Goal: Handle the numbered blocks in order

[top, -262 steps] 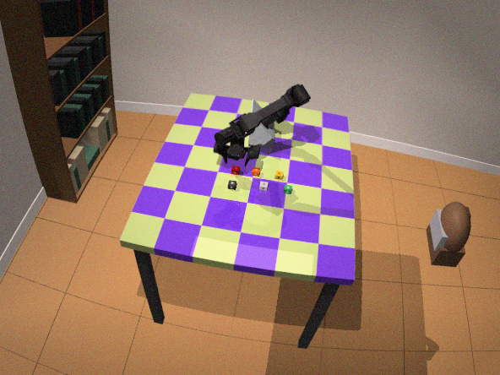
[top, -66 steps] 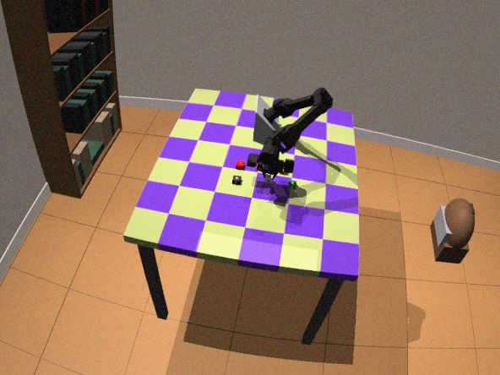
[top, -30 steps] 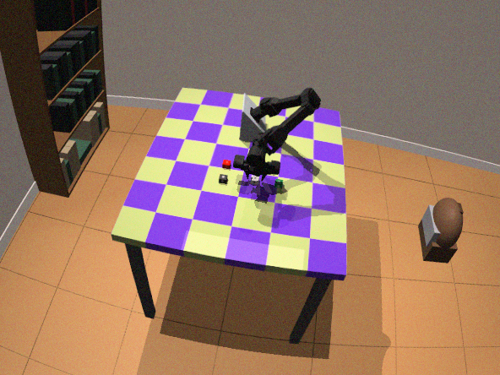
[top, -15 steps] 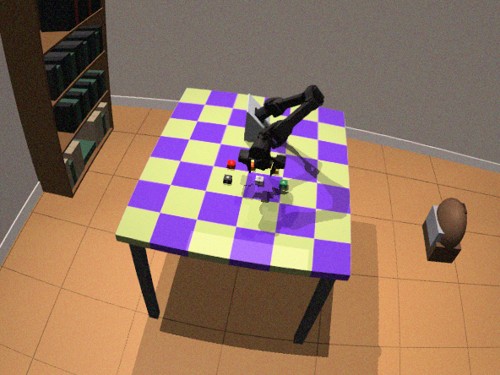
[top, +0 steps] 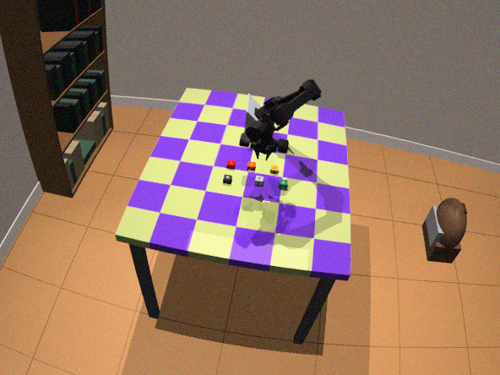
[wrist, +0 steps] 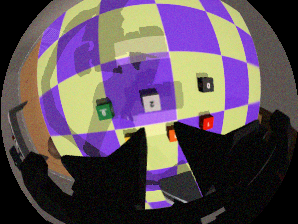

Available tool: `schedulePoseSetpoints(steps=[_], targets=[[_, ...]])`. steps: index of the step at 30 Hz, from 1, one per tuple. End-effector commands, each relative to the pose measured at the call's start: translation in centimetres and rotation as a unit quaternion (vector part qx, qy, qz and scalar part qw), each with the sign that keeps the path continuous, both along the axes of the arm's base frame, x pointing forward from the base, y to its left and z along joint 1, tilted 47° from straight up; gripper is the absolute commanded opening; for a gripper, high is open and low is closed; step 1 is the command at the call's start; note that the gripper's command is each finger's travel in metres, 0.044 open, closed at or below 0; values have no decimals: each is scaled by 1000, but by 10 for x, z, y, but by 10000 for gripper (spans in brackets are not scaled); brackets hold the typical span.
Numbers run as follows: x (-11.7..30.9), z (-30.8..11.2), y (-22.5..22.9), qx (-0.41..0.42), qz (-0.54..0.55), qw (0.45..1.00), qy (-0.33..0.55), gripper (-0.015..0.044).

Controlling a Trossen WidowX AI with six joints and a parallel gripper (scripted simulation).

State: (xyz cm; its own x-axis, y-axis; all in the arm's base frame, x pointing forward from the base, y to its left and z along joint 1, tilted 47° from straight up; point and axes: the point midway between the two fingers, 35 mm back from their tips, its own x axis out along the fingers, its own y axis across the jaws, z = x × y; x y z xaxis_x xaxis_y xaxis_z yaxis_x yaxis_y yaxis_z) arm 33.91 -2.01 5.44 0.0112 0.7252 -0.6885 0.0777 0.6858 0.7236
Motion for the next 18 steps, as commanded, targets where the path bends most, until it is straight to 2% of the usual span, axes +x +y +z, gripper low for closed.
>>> schedulePoseSetpoints(steps=[1, 7, 14, 18], targets=[[-1, 3, -2, -1, 3, 1000, 0, 120], [-3, 2, -4, -1, 3, 1000, 0, 120], [-78, -29, -33, -3, 3, 1000, 3, 120], [-87, -31, -34, -2, 3, 1000, 3, 120]])
